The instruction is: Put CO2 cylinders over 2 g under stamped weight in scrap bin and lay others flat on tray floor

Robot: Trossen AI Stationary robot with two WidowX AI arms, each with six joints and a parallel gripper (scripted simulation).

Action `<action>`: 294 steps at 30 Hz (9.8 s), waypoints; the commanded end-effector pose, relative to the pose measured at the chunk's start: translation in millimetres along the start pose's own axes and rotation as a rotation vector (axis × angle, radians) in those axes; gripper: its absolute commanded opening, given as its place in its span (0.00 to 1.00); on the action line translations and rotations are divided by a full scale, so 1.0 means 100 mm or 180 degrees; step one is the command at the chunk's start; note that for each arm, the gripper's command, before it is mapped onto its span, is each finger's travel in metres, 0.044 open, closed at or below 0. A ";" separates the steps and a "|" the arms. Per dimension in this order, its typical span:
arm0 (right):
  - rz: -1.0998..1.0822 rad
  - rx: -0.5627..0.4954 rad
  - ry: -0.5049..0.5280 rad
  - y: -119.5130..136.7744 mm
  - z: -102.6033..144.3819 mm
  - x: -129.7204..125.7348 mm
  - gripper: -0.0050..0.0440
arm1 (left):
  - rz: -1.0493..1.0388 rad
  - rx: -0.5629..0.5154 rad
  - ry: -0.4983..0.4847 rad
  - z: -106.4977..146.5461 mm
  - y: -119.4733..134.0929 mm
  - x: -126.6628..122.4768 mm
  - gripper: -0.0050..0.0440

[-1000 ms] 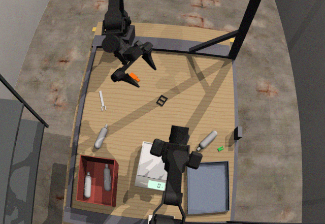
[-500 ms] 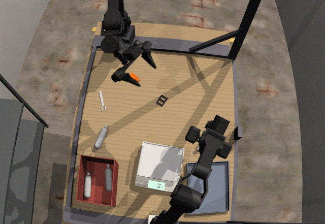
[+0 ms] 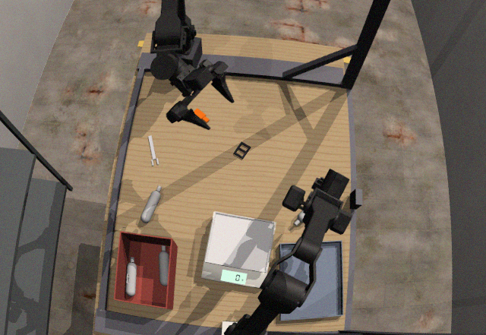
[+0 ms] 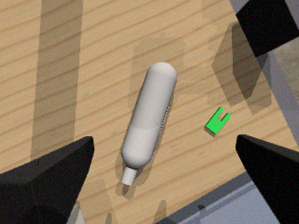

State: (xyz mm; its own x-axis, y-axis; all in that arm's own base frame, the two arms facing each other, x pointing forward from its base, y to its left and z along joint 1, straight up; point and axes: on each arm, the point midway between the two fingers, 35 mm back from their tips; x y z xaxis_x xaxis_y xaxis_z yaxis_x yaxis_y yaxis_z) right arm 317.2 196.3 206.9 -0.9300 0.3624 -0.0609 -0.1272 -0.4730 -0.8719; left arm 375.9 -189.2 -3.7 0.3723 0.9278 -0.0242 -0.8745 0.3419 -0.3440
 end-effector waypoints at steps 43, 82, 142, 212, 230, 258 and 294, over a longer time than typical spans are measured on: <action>0.0049 -0.0044 0.0032 -0.07 0.04 -0.02 1.00 | 0.5614 0.0415 -0.0608 -0.19 -0.04 0.13 0.62; 0.0049 -0.0044 0.0032 -0.07 0.04 -0.02 1.00 | 0.8830 0.0156 -0.1580 -0.41 0.13 0.20 0.62; 0.0223 0.0027 0.0044 0.02 -0.03 -0.02 1.00 | 0.8872 0.0119 -0.1356 0.19 -0.19 0.18 0.09; 0.8445 0.2806 -0.0163 0.58 -0.43 -0.52 1.00 | 0.8506 -0.0065 -0.1357 1.47 1.86 1.77 0.00; 0.8445 0.2806 -0.0163 0.58 -0.43 -0.52 1.00 | 0.7055 -0.0712 -0.0535 1.47 1.87 1.77 0.00; 0.8445 0.2806 -0.0163 0.58 -0.43 -0.52 1.00 | 0.7053 -0.0729 -0.0535 1.17 0.91 2.51 0.00; 0.8445 0.2806 -0.0163 0.58 -0.43 -0.52 1.00 | 0.4112 -0.0337 -0.0719 1.19 0.89 2.52 0.00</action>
State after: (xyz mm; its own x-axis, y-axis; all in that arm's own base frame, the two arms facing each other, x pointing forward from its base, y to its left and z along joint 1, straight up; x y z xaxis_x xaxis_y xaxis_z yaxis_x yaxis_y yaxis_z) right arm 371.3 183.6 130.4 0.4538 -0.8892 0.0591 0.4200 0.2719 0.8658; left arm 348.6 91.8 62.4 -0.8501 0.4623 -0.2523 -0.4168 -0.8834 -0.2144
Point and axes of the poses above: on each arm, the point midway between the two fingers, 35 mm back from their tips, its own z axis back along the fingers, its own x axis across the jaws, y = z × x, and after that the axes turned 4 degrees about z, right-handed
